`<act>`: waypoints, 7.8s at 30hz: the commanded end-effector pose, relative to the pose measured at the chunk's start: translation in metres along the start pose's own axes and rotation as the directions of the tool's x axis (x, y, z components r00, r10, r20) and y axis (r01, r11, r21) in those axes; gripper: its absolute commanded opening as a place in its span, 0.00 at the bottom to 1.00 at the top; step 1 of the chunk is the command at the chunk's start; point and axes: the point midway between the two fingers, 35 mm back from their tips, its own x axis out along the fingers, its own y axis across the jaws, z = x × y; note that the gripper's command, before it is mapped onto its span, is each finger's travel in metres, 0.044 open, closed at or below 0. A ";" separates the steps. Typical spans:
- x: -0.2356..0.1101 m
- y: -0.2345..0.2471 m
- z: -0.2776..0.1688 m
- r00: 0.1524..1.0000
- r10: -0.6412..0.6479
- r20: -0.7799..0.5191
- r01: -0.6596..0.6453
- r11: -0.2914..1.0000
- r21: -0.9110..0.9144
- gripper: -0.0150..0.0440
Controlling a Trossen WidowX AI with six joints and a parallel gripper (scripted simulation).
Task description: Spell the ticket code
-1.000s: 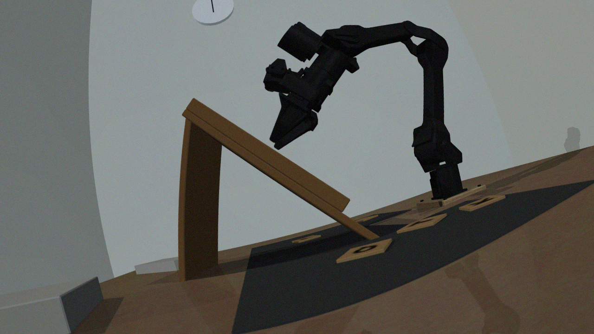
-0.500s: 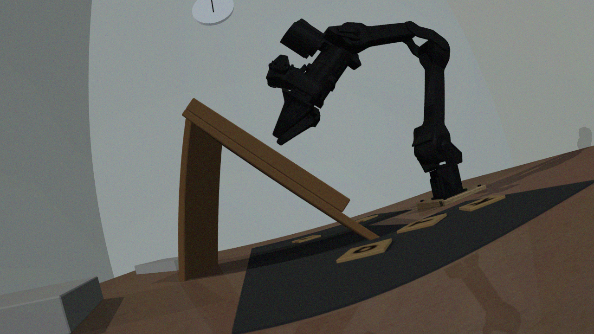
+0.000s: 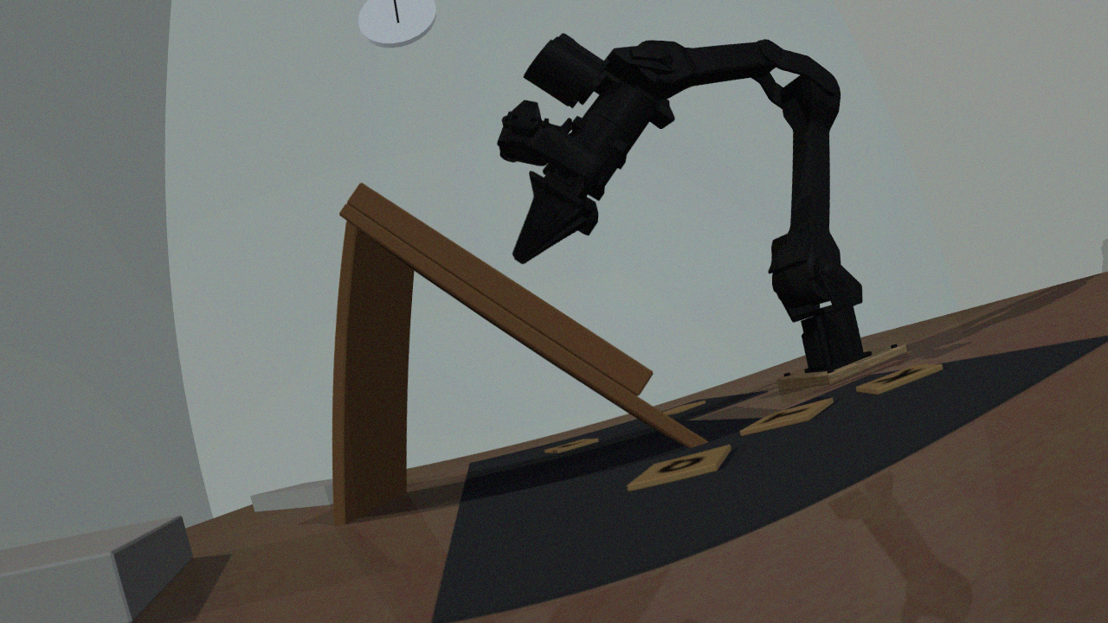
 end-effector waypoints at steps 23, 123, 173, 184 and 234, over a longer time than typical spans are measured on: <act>0.016 -0.033 0.021 0.811 -0.016 -0.585 0.010 1.000 -0.015 0.25; 0.045 -0.027 0.022 0.775 -0.003 -0.632 0.004 1.000 0.001 0.25; -0.012 -0.052 0.024 0.814 0.120 -0.569 -0.253 0.954 -0.161 0.52; -0.090 -0.091 0.020 0.920 0.299 -0.254 -0.381 0.527 -0.760 1.00; -0.060 -0.019 -0.034 0.812 0.446 -0.376 -0.580 0.687 -0.438 0.83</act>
